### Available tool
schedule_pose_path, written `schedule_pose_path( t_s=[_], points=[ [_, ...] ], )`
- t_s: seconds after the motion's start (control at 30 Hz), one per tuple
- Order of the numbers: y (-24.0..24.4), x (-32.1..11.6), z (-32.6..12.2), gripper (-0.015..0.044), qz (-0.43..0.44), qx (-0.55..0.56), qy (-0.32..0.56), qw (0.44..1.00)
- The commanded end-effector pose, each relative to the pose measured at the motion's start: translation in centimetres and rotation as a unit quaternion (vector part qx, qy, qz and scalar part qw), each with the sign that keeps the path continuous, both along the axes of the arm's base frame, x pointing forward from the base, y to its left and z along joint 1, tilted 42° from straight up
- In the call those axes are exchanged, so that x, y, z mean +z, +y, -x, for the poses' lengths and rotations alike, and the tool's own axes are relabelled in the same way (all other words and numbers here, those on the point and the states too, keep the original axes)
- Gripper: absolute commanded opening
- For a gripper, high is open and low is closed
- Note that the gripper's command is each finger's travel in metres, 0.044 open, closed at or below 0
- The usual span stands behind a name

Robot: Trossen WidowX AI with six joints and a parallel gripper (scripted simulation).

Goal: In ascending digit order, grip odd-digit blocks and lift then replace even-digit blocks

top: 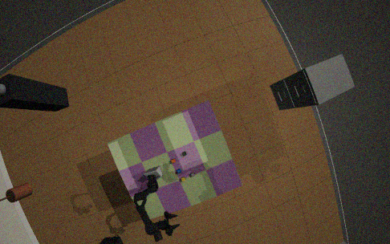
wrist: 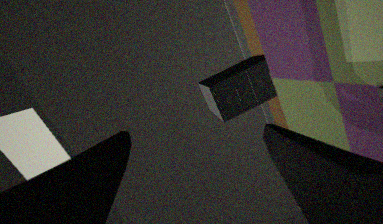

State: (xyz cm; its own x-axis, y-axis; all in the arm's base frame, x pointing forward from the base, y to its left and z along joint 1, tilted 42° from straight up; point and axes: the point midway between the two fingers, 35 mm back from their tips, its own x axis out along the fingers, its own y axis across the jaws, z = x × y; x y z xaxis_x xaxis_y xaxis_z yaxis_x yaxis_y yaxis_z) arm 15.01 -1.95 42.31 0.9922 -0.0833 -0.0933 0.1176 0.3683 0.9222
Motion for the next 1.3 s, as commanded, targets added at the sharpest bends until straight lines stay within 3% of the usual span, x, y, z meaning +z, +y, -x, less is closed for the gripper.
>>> schedule_pose_path(
  t_s=[0.0,0.33,0.6,0.77,0.93,1.17,1.27],
  points=[
    [-0.2,-0.1,0.0,0.04,-0.001,0.0,0.003,1.0],
    [-6.5,-8.5,-3.4,0.04,-0.03,0.021,0.209,0.977],
    [-6.9,-17.4,-6.9,0.04,0.061,0.087,0.432,0.896],
    [-5.9,-22.3,-8.1,0.04,0.177,0.141,0.554,0.801],
    [-4.4,-25.9,-8.9,0.04,0.328,0.193,0.64,0.668],
    [-1.6,-28.3,-10.4,0.04,0.559,0.237,0.668,0.43],
    [-1.2,-28.4,-10.6,0.04,0.581,0.238,0.665,0.404]
  ],
)
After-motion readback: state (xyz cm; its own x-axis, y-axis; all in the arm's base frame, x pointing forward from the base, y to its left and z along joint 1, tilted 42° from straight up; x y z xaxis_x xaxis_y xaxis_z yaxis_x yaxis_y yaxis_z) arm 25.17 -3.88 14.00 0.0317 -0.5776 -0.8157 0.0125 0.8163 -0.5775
